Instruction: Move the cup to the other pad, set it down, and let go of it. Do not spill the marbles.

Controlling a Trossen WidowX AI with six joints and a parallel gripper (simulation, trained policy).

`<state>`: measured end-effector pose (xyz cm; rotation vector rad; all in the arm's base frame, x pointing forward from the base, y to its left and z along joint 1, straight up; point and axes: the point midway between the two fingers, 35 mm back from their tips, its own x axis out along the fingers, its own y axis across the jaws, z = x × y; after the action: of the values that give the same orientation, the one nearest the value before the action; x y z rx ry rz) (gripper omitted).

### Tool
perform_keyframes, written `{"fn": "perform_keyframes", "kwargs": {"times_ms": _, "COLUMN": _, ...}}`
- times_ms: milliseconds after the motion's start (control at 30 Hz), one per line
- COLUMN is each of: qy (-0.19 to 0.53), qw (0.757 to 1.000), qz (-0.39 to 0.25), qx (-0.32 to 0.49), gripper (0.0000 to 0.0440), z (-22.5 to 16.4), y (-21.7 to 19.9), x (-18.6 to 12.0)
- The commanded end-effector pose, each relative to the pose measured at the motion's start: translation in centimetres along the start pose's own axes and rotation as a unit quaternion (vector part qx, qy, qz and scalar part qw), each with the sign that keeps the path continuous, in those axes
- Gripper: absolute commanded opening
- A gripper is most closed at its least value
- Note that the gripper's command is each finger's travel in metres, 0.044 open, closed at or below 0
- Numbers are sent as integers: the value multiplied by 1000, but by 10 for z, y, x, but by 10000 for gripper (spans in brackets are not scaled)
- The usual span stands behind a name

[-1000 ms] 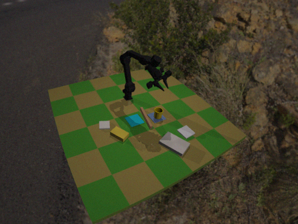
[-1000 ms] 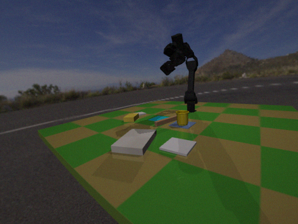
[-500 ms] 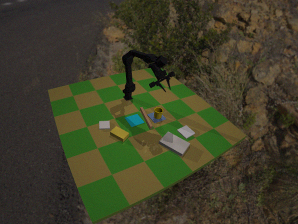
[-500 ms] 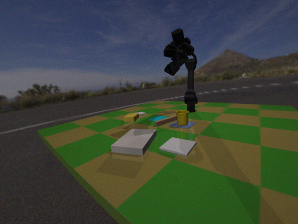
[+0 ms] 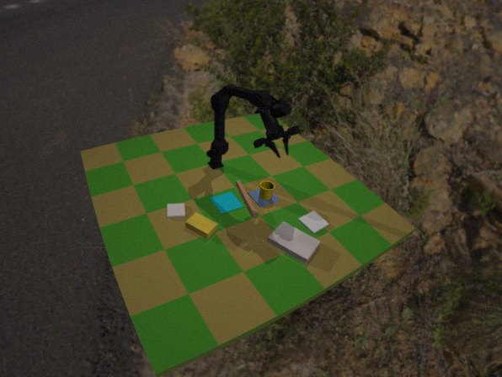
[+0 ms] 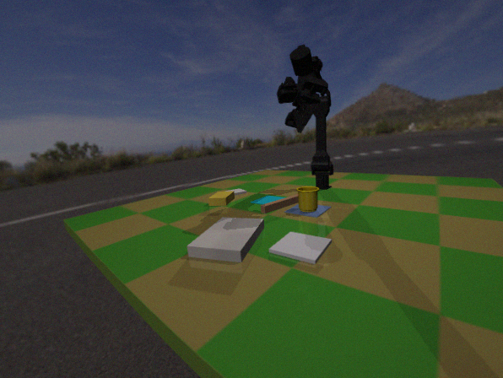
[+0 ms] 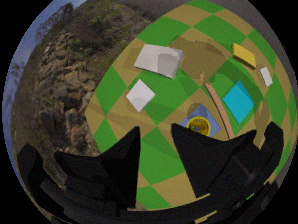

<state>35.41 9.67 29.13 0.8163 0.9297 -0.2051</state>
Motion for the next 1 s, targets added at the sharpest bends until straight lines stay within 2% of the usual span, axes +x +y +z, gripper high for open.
{"fn": "perform_keyframes", "kwargs": {"times_ms": 0, "qy": 14, "qw": 1000, "qz": -17, "qx": 16, "gripper": 155, "z": -4, "y": -2, "x": 4}}
{"fn": "perform_keyframes", "kwargs": {"times_ms": 333, "qy": 48, "qw": 993, "qz": -90, "qx": 57, "gripper": 139, "z": -14, "y": -17, "x": 19}}
{"fn": "perform_keyframes", "kwargs": {"times_ms": 967, "qy": 105, "qw": 960, "qz": -246, "qx": 84, "gripper": 157, "z": -39, "y": -67, "x": 54}}
